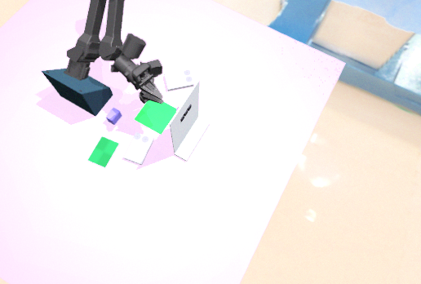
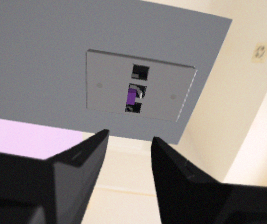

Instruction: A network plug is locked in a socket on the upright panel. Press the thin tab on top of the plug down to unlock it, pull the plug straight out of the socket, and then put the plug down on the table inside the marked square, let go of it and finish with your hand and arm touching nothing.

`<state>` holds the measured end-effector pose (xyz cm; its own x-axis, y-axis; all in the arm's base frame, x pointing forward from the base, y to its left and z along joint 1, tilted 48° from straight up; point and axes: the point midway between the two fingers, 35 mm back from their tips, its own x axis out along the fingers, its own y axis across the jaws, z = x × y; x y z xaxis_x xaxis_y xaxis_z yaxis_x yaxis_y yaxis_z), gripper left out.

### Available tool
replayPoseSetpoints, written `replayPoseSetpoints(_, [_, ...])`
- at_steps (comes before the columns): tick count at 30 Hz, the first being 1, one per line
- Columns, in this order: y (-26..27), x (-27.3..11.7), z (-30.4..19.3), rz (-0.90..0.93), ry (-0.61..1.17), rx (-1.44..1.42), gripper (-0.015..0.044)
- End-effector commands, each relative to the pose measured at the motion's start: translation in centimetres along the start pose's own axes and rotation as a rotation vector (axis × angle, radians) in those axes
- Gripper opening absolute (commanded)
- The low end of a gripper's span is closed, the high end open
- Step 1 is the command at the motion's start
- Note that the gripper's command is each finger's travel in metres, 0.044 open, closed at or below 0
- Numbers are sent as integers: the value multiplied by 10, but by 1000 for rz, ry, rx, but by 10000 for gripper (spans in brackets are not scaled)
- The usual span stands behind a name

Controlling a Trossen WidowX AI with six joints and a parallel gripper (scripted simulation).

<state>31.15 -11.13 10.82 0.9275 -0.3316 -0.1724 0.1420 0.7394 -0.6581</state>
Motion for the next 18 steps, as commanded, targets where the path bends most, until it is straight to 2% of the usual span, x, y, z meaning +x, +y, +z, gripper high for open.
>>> replayPoseSetpoints(1, [1,9,2,-11,0,-14,156])
replayPoseSetpoints(18, [-1,32,9,-12,-1,-14,156])
